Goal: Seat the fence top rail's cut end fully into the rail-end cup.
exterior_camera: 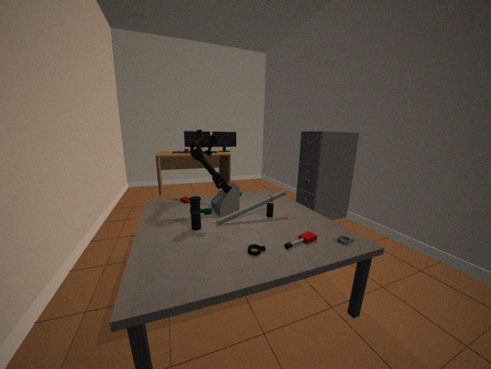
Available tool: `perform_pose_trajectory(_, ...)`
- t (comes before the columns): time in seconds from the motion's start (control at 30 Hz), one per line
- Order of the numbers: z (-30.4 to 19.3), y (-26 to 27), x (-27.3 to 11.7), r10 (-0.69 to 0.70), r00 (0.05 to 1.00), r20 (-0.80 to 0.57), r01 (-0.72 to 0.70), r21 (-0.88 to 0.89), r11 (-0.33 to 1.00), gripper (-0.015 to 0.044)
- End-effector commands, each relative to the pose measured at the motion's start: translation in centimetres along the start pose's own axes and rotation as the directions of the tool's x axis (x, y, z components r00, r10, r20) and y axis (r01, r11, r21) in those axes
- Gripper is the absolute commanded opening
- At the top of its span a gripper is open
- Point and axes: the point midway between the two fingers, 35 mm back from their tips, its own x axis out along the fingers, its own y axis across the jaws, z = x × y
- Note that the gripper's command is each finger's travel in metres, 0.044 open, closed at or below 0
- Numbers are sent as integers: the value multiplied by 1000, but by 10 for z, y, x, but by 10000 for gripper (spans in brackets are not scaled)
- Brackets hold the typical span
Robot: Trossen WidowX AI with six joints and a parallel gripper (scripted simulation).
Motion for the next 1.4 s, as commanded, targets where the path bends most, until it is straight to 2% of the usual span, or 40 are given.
perform_pose_trajectory(0.0,-1,-1,0,-1,1000,-3,1,4,1000,426)
perform_pose_trajectory(0.13,-31,-16,-1,-24,997,-68,30,98,995,440)
perform_pose_trajectory(0.37,-124,-57,-13,-80,958,-276,179,358,916,440)
perform_pose_trajectory(0.57,-224,-88,-44,-112,861,-495,404,534,743,440)
perform_pose_trajectory(0.73,-305,-96,-81,-90,745,-661,595,597,538,440)
perform_pose_trajectory(0.97,-406,-79,-147,16,547,-837,817,538,206,440)
perform_pose_trajectory(1.17,-468,-41,-195,150,431,-890,902,429,-46,440)
perform_pose_trajectory(1.37,-519,15,-257,330,255,-909,945,163,-283,440)
